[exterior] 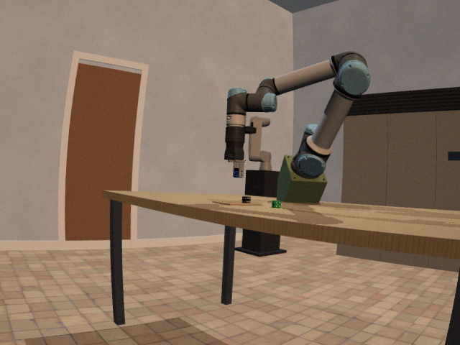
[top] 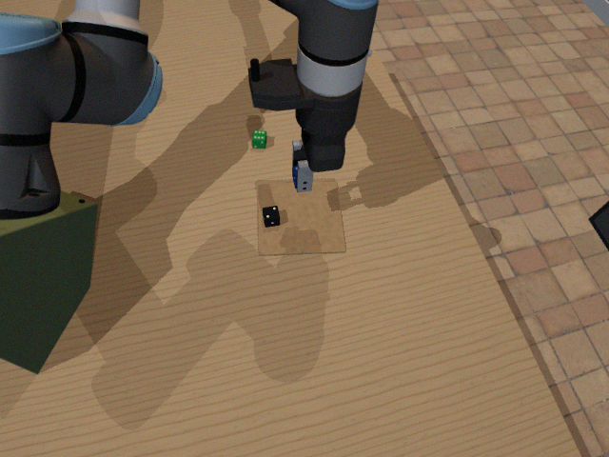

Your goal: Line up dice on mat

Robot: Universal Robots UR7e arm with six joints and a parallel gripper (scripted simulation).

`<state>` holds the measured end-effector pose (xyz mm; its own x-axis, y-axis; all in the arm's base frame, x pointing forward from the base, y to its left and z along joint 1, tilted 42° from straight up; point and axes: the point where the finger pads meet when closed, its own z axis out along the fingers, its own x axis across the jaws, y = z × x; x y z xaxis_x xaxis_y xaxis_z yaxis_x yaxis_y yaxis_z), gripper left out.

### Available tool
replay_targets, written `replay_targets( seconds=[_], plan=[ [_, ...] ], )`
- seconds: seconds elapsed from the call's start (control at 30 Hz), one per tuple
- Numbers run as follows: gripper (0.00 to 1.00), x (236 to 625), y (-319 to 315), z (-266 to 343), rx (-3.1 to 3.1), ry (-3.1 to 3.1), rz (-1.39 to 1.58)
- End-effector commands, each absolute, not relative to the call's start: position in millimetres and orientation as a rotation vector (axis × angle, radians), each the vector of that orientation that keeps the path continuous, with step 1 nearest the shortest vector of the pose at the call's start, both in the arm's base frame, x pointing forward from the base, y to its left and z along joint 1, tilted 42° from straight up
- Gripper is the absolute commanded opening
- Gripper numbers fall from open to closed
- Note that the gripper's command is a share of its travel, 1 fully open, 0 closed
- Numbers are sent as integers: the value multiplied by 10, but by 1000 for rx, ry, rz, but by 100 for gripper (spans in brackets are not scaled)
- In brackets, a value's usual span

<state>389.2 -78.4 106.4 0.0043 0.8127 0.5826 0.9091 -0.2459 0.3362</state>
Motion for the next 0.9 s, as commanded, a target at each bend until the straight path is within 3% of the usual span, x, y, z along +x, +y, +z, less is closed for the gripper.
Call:
replay_targets(
  seconds=[0.0,0.87],
  plan=[
    [49,3924,-745,1008,-2125,-1838,-1067],
    [49,4271,-315,406,-2125,-1838,-1067]
  ],
)
